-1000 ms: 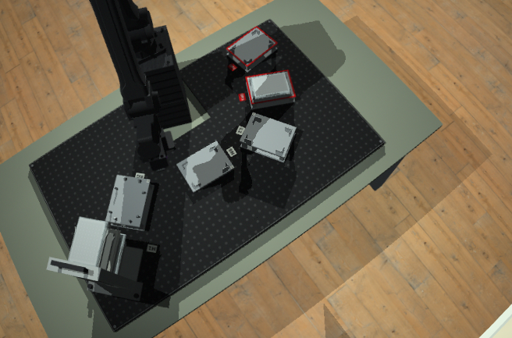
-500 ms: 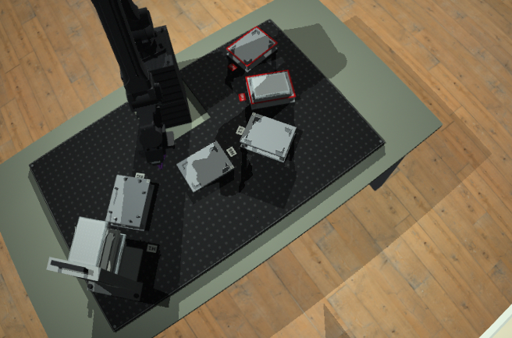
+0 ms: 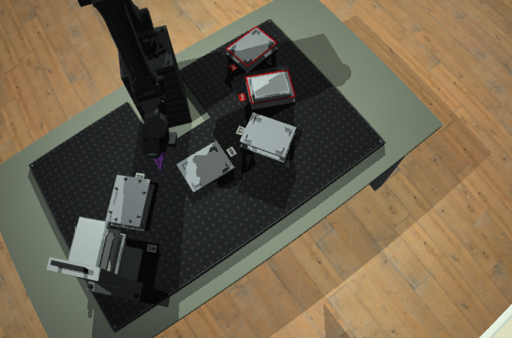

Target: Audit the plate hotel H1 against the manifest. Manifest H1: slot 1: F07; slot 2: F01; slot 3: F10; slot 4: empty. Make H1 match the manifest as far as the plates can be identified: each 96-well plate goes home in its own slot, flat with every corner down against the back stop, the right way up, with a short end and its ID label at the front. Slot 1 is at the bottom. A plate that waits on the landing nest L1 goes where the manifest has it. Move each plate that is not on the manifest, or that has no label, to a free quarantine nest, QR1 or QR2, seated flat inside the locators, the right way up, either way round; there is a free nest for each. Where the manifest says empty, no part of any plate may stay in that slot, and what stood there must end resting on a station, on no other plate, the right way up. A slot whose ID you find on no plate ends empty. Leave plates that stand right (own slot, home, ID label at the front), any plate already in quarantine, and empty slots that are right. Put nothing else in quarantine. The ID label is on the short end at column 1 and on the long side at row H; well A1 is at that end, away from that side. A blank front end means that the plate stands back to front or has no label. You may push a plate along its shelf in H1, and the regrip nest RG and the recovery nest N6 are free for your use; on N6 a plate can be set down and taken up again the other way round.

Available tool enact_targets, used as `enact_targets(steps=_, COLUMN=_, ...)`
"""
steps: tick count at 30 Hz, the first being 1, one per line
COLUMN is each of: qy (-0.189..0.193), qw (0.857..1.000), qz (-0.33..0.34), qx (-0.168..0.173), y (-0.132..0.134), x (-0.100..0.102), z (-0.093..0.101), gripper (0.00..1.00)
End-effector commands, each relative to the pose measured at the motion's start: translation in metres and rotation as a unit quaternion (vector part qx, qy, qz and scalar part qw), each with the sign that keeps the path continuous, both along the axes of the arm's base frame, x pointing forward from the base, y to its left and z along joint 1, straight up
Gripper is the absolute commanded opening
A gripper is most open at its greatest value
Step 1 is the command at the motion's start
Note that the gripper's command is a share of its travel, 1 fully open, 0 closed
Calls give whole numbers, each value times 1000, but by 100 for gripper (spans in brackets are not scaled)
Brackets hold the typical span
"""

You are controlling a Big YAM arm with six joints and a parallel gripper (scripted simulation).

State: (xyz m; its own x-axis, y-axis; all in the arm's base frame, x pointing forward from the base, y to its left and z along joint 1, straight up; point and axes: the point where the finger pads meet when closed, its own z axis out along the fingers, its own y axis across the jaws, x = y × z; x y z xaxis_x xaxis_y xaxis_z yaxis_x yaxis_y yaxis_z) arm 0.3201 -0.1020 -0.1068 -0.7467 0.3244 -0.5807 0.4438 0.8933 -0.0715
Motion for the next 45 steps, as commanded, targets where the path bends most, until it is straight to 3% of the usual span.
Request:
enact_targets(steps=1, qy=-32, qw=999, qz=-26, qx=7, y=4, x=3, z=1, gripper=0)
enact_targets(steps=12, qy=-87, qw=993, qz=-75, qx=-6, y=4, x=3, z=1, gripper=0)
enact_targets(steps=19, qy=-105, qw=991, qz=-84, qx=-15, y=-27, x=4, z=9, gripper=0)
enact_targets(steps=45, qy=-93, qw=992, qz=-84, qx=-15, y=-98, x=-18, z=2, gripper=0)
